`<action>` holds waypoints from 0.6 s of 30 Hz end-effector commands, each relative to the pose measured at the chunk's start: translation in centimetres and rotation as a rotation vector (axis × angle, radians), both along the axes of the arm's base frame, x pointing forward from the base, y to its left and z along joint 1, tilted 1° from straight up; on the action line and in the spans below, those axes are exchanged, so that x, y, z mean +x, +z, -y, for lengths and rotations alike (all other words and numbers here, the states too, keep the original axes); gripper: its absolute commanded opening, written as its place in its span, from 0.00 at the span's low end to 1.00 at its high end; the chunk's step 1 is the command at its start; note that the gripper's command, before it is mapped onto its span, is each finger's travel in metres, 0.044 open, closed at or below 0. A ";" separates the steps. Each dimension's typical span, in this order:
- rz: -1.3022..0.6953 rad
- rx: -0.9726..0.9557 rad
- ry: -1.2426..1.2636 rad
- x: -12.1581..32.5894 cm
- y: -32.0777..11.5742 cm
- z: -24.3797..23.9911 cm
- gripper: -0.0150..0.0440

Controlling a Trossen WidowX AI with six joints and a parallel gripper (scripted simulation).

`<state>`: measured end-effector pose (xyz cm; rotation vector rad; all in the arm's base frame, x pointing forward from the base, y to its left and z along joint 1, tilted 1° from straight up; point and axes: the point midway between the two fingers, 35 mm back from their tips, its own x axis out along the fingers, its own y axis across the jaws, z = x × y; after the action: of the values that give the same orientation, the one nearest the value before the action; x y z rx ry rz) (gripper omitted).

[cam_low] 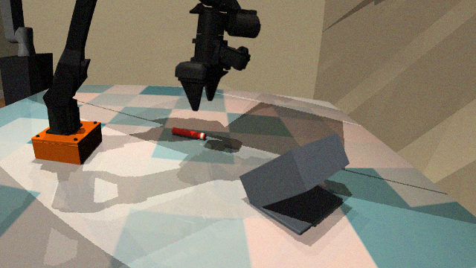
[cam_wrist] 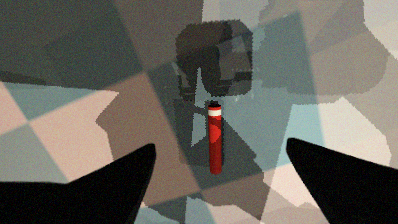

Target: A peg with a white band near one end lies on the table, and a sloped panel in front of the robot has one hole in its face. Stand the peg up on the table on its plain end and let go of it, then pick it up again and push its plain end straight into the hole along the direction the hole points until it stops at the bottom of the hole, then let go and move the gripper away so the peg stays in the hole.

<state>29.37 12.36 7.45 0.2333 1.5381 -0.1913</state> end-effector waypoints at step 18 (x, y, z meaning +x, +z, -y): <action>-0.008 0.004 -0.007 0.1 -3.4 -0.2 1.00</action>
<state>29.55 12.48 4.63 0.2366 1.5395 -0.1932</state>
